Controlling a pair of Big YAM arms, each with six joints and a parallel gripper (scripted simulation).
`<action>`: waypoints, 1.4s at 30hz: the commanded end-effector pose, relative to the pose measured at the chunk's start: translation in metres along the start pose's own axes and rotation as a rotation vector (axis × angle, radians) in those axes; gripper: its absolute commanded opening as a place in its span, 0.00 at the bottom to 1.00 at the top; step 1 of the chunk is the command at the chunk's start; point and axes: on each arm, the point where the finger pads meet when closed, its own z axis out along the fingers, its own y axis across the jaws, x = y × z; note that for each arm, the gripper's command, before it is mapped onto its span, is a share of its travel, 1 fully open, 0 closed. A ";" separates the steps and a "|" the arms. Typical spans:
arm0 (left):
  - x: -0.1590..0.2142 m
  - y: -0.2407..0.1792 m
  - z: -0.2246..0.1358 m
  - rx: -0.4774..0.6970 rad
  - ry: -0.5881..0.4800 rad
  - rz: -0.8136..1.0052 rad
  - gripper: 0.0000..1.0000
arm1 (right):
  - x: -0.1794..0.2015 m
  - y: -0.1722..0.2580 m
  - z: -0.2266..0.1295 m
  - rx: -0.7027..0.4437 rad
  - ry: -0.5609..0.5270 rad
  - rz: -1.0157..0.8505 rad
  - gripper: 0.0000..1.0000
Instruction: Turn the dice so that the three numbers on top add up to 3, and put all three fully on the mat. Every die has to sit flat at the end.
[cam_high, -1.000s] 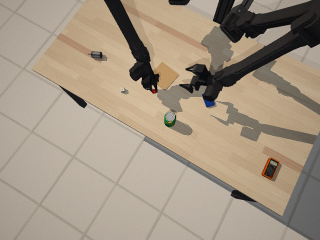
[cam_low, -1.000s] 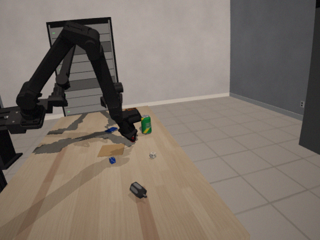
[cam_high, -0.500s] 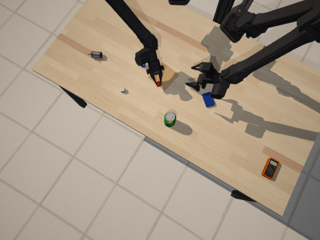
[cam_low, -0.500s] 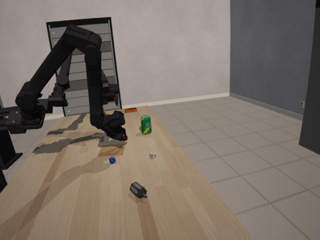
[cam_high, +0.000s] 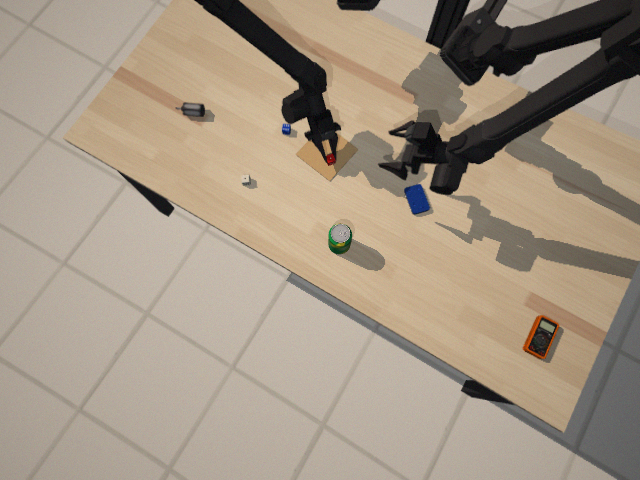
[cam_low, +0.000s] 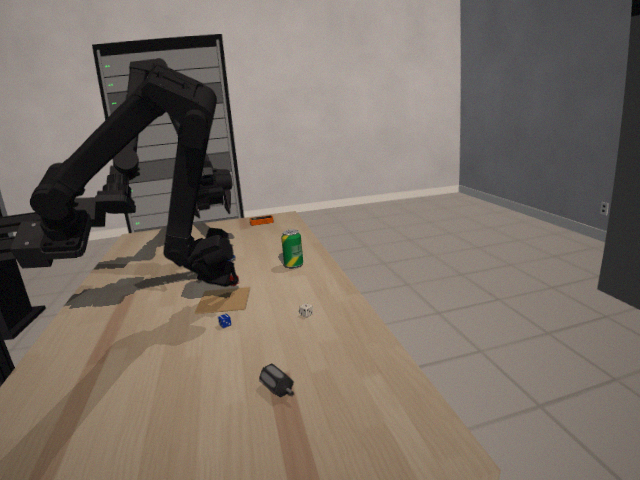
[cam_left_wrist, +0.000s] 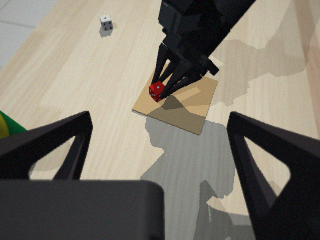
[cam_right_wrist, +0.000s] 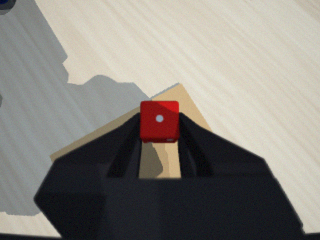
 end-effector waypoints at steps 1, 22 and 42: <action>0.002 0.006 -0.006 -0.021 -0.003 -0.001 1.00 | 0.007 -0.008 0.006 0.025 -0.015 0.000 0.19; -0.001 0.004 -0.002 -0.008 -0.004 0.007 1.00 | 0.021 -0.012 0.021 0.026 -0.015 -0.001 0.19; -0.001 0.004 -0.002 -0.008 -0.004 0.007 1.00 | 0.019 -0.017 0.005 0.018 -0.009 -0.010 0.49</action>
